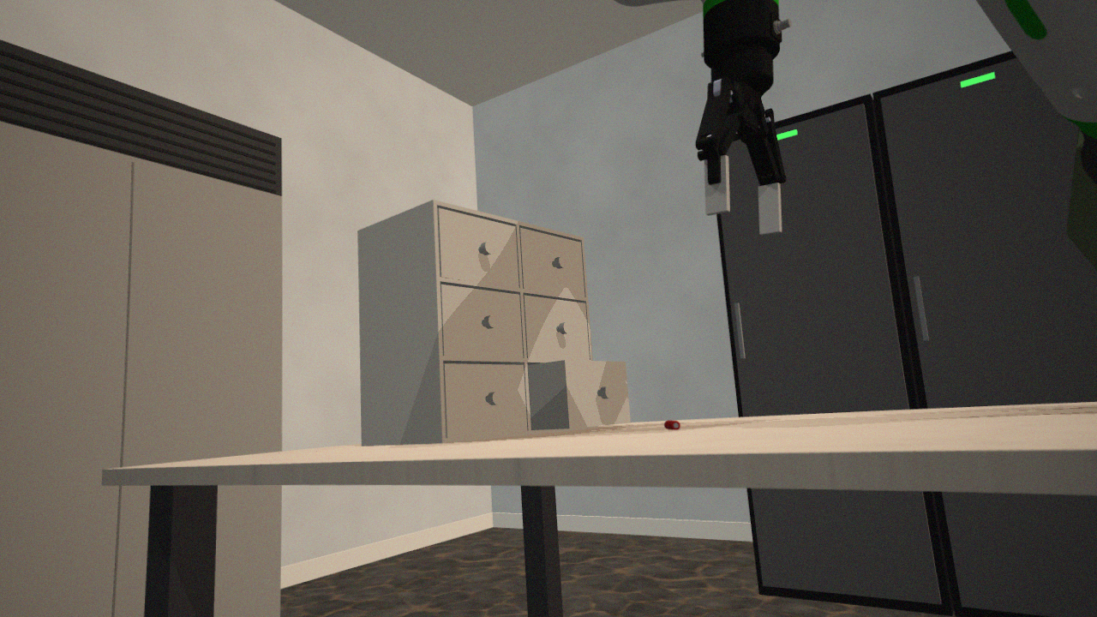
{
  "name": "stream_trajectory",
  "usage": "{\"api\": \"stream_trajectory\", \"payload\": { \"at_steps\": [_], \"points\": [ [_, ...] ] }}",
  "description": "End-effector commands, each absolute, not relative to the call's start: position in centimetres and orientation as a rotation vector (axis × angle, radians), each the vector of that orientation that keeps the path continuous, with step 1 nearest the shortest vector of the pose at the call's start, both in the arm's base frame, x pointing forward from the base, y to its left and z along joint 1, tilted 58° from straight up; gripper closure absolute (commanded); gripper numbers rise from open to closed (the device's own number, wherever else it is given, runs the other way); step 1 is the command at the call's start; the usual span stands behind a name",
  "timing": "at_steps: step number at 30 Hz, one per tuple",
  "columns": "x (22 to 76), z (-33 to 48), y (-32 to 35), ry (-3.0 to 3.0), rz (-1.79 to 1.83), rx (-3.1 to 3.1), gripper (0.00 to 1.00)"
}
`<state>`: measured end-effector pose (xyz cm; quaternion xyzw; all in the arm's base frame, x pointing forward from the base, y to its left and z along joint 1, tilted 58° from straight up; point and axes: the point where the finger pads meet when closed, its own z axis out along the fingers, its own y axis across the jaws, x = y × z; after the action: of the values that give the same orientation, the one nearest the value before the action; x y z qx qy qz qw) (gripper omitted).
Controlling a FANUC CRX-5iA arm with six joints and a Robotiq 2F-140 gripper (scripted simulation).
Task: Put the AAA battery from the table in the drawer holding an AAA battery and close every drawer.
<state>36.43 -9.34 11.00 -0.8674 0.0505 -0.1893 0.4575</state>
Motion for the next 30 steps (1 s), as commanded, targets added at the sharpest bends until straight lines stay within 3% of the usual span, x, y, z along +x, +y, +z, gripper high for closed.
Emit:
{"api": "stream_trajectory", "payload": {
  "at_steps": [1,30],
  "points": [
    [36.7,10.9,-9.2,0.139,-0.494,-2.132,0.00],
    [45.3,9.0,-5.2,0.597,-1.347,-1.802,0.00]
  ]
}}
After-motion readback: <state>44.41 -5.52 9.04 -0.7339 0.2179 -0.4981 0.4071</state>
